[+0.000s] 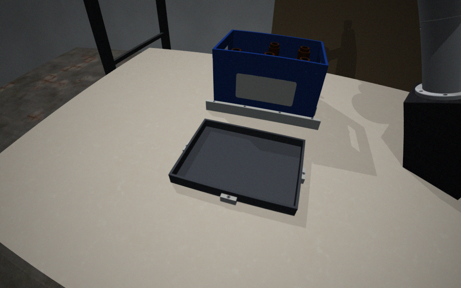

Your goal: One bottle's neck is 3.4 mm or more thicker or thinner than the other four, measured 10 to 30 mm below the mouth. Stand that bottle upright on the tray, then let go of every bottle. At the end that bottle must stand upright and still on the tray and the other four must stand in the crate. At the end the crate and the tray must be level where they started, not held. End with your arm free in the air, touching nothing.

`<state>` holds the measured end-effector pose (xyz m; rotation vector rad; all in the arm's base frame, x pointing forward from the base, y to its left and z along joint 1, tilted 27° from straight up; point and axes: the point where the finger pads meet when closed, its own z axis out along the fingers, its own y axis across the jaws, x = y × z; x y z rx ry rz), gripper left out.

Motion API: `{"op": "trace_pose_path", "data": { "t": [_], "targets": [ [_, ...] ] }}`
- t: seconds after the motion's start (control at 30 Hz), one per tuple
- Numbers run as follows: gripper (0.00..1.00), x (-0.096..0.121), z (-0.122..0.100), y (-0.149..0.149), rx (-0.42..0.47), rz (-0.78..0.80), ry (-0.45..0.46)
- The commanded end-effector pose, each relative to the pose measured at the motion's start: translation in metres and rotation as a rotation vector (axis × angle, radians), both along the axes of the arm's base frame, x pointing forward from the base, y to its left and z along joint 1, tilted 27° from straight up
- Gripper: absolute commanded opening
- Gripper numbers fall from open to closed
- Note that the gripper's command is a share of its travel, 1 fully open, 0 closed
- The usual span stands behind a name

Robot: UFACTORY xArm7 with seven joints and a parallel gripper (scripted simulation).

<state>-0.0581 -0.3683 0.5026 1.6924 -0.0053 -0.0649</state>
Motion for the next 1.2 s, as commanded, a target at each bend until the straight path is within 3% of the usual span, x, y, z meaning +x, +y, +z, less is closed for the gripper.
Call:
{"op": "trace_pose_path", "data": {
  "t": [0.0,0.23,0.3,0.33,0.73,0.87,0.9,1.0,1.17],
  "targets": [
    [1.00,0.041,-0.016,-0.012,0.076,0.078,-0.020],
    [1.00,0.108,-0.047,-0.016,0.203,0.198,-0.036],
    [1.00,0.108,-0.047,-0.016,0.203,0.198,-0.036],
    [1.00,0.135,-0.060,-0.014,0.254,0.245,-0.038],
    [1.00,0.235,-0.112,0.018,0.457,0.418,-0.020],
    [1.00,0.235,-0.112,0.018,0.457,0.418,-0.020],
    [1.00,0.266,-0.131,0.037,0.528,0.475,-0.005],
    [1.00,0.278,-0.138,0.045,0.556,0.496,0.003],
    [1.00,0.279,-0.138,0.046,0.558,0.498,0.004]
  ]
}}
